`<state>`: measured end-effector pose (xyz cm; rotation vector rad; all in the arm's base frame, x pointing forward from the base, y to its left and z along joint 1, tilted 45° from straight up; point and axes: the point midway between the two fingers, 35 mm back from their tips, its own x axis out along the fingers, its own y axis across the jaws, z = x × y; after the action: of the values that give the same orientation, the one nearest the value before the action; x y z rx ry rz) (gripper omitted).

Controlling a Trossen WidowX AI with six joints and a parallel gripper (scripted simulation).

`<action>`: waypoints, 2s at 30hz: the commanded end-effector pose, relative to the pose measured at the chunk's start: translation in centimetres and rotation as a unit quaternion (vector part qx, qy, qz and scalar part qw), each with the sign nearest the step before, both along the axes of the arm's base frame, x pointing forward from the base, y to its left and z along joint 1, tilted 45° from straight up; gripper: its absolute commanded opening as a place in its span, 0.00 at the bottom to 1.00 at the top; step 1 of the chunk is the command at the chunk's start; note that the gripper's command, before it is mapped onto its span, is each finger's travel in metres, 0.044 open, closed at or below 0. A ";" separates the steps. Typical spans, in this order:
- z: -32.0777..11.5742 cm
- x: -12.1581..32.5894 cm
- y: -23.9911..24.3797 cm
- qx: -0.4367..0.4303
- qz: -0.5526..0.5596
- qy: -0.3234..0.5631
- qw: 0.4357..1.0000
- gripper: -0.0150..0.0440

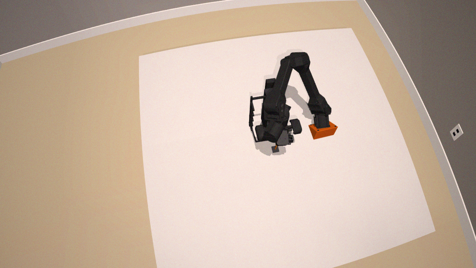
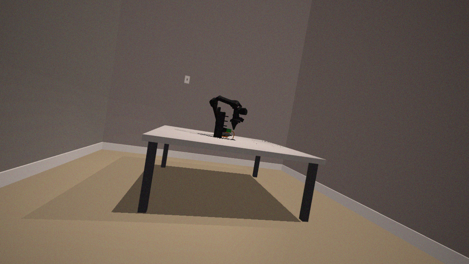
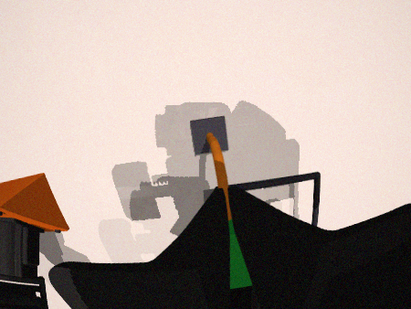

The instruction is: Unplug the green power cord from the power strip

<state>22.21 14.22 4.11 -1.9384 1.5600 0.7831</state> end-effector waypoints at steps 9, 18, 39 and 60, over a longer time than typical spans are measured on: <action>0.0 0.0 -0.2 -0.001 -0.002 0.001 1.000 0.53; 0.5 0.0 0.1 -0.002 -0.004 0.000 1.000 0.53; 2.8 0.2 -2.2 -0.003 -0.004 0.000 1.000 0.53; 2.3 0.4 -3.5 -0.003 -0.004 0.000 1.000 0.53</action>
<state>22.63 11.03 6.59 -1.9289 1.5665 0.7748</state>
